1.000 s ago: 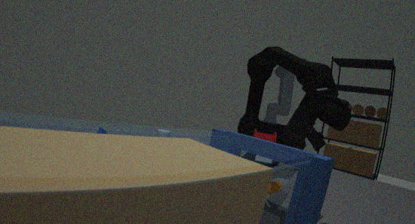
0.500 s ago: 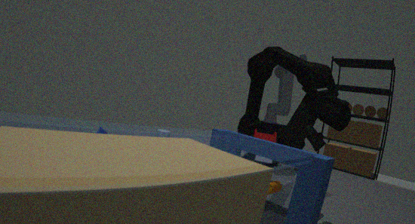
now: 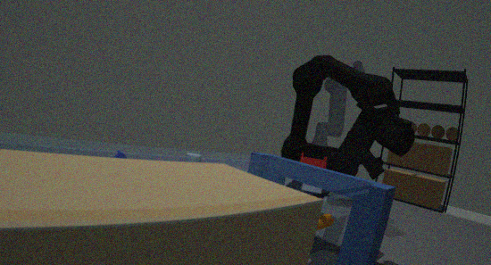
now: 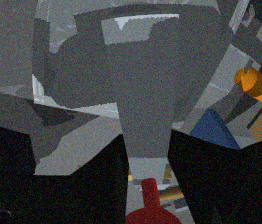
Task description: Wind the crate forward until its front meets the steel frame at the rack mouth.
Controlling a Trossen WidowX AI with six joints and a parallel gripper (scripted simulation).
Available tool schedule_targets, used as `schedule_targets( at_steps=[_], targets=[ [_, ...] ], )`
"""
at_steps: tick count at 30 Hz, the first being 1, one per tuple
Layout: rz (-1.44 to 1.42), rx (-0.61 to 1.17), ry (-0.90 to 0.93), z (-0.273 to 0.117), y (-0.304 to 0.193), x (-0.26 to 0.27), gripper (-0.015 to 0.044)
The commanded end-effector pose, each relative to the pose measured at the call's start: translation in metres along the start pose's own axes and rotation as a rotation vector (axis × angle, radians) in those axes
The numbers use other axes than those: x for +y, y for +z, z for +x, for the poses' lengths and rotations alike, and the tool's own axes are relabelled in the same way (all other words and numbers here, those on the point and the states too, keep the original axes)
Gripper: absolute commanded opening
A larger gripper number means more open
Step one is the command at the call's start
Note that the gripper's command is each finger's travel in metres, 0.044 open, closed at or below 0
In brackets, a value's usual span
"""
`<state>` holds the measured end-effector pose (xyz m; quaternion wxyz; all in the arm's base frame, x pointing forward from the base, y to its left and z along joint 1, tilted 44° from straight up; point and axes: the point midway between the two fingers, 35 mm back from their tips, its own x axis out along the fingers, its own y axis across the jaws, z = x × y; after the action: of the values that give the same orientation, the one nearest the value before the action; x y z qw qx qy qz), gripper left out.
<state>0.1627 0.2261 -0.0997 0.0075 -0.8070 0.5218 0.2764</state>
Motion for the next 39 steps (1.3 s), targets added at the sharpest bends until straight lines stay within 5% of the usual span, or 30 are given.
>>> schedule_targets(
  at_steps=[1, 39],
  targets=[
    [-0.044, 0.002, -0.016, 0.0032, 0.0021, -0.0026, 0.0],
    [-0.284, 0.0, -0.113, 0.006, -0.0019, 0.001, 0.0]
  ],
)
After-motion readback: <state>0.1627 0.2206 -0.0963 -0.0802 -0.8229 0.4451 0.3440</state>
